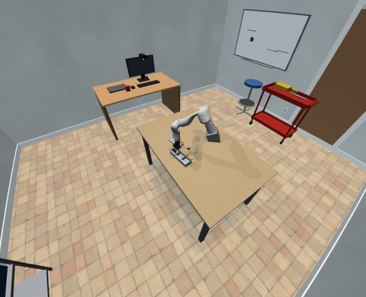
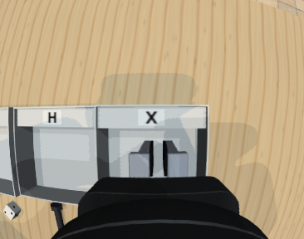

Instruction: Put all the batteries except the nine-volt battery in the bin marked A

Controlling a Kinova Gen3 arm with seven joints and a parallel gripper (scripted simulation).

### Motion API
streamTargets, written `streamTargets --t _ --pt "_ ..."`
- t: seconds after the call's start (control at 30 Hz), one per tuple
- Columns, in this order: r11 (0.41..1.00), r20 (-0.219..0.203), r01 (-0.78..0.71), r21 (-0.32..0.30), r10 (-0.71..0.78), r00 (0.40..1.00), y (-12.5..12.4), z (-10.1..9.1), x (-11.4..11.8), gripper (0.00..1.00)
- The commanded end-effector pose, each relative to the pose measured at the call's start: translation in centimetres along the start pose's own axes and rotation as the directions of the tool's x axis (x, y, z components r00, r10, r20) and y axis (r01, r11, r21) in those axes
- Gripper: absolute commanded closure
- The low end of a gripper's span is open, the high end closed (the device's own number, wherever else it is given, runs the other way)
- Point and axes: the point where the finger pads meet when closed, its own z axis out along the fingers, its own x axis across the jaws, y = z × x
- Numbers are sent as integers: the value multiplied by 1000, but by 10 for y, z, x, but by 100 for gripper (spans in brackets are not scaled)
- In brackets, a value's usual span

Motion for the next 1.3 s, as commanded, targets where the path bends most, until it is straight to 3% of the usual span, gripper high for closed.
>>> streamTargets --t 0.0,0.73,1.27 --pt "1000 0 0 1 0 1000 0 -1 0 69" --pt "1000 0 0 1 0 1000 0 -1 0 69" --pt "1000 0 0 1 0 1000 0 -19 0 69"
